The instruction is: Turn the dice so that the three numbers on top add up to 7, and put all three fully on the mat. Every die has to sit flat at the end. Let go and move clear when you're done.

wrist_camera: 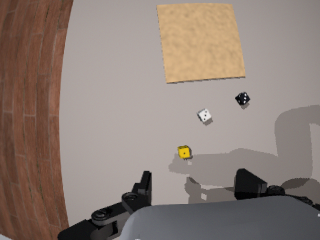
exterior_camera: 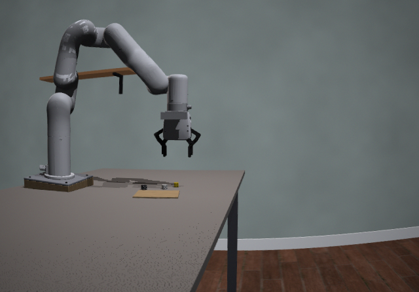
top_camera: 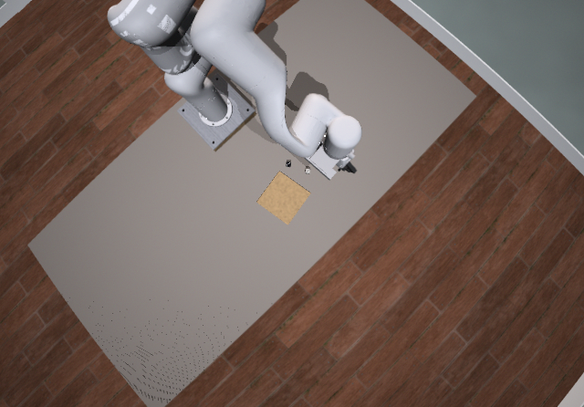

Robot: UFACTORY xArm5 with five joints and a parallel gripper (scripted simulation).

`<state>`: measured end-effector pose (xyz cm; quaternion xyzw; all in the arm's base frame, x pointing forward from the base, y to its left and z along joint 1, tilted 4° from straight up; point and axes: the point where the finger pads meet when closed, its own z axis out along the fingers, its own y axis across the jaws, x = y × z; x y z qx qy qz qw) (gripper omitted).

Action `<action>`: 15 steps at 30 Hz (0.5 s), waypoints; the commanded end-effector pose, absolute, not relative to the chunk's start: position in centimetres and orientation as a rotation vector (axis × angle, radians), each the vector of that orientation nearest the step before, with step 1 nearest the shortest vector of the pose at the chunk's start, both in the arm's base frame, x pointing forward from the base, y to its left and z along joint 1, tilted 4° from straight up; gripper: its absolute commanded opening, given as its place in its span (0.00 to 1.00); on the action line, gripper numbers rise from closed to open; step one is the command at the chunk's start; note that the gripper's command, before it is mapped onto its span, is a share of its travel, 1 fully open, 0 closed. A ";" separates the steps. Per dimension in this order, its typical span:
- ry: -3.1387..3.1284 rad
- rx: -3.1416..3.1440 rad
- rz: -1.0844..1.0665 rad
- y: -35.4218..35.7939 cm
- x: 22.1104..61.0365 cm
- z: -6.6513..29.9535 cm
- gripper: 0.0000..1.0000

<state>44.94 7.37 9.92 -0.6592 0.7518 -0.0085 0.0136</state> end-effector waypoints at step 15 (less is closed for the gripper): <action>1.678 -2.627 -0.042 7.3 44.8 9.1 1.00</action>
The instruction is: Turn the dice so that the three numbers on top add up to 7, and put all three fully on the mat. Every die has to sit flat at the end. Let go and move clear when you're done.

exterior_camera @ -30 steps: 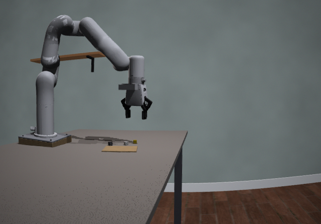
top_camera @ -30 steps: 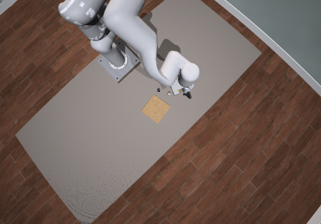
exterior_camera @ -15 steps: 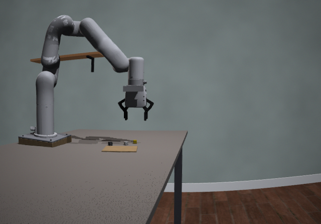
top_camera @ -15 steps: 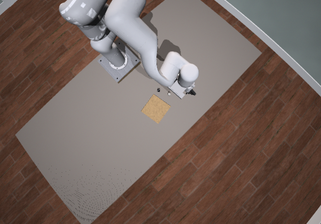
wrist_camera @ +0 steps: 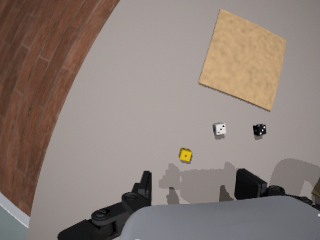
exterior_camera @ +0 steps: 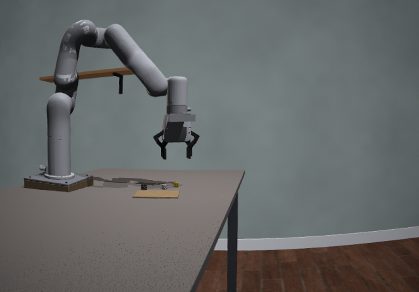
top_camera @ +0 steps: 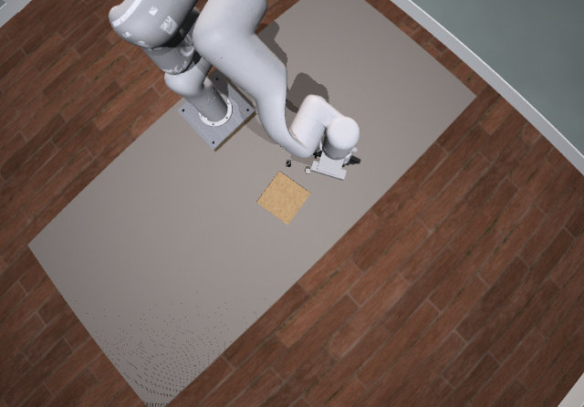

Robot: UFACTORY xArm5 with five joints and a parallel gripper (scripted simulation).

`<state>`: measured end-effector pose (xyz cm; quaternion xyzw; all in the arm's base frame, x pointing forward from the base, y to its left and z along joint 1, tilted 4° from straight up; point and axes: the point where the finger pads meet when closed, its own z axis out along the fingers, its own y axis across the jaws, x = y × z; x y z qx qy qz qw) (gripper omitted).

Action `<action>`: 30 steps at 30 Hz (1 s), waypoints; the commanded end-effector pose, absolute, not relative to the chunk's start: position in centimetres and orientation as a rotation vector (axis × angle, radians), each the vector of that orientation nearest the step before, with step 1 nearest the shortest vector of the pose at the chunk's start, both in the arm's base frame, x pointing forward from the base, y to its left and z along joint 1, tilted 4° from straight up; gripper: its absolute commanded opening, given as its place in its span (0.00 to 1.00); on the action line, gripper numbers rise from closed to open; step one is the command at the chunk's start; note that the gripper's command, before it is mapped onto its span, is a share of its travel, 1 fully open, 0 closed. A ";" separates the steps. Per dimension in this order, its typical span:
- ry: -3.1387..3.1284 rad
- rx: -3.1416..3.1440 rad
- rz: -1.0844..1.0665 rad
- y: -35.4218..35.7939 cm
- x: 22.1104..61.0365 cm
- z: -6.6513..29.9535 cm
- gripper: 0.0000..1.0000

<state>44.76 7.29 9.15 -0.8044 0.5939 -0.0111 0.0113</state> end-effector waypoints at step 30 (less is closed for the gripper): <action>0.504 -3.089 -0.054 7.1 44.5 7.7 1.00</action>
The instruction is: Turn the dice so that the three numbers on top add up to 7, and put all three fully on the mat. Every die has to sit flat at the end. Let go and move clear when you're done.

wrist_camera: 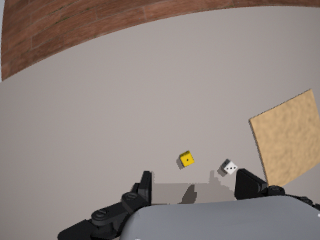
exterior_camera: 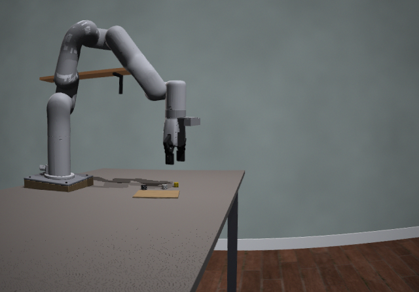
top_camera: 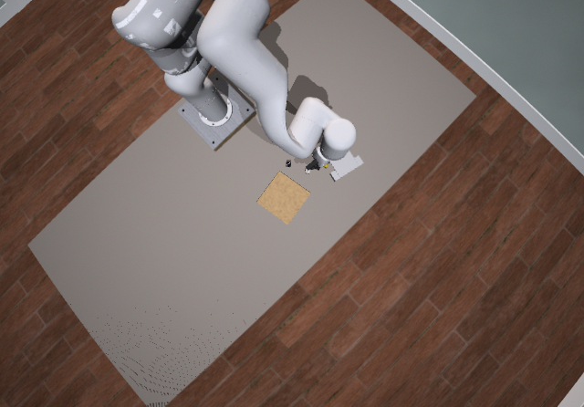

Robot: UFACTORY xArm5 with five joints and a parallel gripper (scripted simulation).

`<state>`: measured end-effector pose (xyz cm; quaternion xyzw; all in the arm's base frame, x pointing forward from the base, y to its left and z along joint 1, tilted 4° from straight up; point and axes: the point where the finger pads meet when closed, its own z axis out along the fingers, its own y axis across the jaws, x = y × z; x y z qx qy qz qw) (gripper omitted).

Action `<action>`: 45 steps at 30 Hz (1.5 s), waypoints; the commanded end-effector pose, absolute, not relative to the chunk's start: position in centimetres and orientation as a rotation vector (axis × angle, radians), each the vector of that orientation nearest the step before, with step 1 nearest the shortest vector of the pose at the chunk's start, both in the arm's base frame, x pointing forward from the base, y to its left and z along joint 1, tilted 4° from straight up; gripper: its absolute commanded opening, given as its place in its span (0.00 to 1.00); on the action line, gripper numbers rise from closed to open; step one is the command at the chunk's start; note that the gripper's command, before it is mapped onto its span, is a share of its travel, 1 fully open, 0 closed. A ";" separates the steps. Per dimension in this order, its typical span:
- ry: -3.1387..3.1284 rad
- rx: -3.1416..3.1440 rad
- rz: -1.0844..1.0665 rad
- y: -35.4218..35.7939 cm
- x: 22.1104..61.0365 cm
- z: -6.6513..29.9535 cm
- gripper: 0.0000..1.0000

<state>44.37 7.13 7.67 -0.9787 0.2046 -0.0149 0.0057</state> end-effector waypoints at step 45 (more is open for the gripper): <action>0.176 -3.128 -0.056 7.1 44.3 7.3 0.31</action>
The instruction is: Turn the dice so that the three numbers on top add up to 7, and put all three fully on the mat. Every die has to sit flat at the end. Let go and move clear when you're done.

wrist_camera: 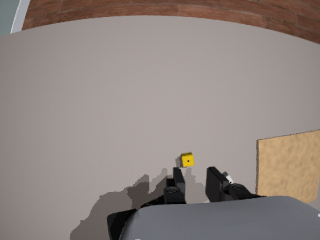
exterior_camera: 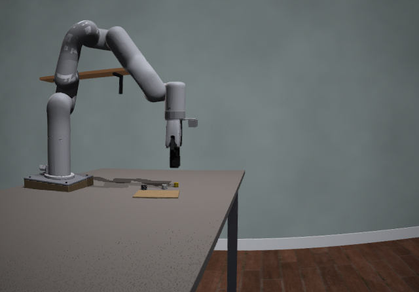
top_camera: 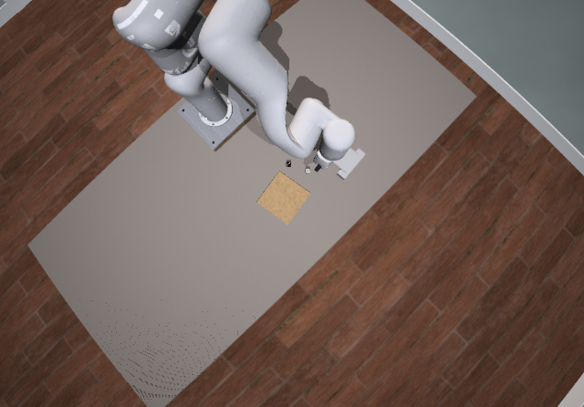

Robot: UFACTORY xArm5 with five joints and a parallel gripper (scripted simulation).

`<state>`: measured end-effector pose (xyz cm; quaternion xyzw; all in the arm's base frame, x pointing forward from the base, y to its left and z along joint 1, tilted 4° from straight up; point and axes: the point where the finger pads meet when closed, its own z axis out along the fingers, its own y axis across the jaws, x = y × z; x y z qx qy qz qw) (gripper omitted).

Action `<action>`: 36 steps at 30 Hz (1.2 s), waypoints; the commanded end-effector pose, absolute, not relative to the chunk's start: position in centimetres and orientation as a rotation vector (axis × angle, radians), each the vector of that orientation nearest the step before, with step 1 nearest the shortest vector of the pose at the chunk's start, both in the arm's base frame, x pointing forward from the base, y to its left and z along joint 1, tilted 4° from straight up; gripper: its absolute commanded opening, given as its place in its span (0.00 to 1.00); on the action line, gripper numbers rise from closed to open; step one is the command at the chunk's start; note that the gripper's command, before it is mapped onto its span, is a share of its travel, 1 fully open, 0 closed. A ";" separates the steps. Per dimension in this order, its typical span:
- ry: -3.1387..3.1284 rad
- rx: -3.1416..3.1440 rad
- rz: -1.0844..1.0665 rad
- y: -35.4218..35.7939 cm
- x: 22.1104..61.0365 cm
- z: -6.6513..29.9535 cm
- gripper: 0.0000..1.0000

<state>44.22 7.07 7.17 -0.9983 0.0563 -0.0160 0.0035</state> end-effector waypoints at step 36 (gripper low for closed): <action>0.176 -3.128 -0.056 6.9 44.5 5.1 0.31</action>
